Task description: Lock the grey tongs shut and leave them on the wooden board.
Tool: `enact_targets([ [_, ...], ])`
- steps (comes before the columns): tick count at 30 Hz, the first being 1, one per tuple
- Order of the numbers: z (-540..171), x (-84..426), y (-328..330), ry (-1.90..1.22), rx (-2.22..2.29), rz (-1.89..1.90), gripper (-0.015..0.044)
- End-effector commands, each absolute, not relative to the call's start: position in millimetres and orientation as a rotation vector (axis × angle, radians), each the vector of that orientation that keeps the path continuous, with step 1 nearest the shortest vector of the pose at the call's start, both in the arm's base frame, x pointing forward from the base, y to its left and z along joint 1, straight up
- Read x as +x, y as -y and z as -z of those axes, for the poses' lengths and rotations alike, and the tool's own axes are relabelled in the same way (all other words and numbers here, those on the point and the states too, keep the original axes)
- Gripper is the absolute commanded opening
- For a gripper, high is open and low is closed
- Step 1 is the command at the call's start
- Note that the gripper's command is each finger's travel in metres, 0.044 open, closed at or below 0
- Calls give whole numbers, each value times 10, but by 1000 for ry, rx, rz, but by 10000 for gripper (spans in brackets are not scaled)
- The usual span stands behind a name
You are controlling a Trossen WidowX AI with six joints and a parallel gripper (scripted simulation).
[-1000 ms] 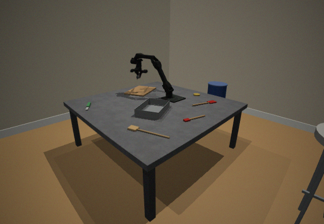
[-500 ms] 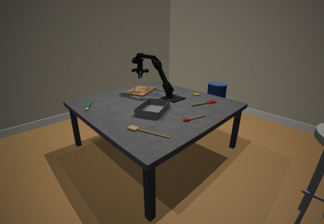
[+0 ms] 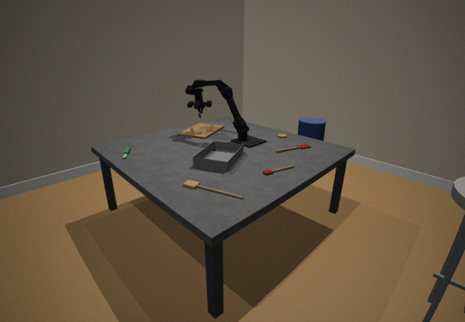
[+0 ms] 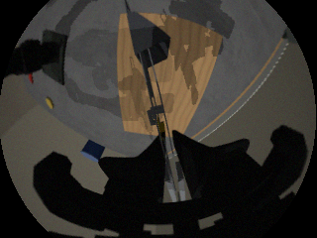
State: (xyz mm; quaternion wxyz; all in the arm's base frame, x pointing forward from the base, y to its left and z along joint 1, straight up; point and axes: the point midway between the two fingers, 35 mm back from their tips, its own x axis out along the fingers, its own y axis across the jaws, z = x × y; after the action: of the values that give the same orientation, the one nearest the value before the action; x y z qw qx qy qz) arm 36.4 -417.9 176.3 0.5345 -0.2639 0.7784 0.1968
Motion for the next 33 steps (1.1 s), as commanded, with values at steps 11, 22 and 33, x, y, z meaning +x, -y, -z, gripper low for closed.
enact_targets([
  [11,-1737,412,4193,-2177,-724,-403,-150],
  [22,-1773,486,4119,-2413,-805,-301,-150],
  [33,-1852,573,3943,-2632,-881,-146,-150],
])
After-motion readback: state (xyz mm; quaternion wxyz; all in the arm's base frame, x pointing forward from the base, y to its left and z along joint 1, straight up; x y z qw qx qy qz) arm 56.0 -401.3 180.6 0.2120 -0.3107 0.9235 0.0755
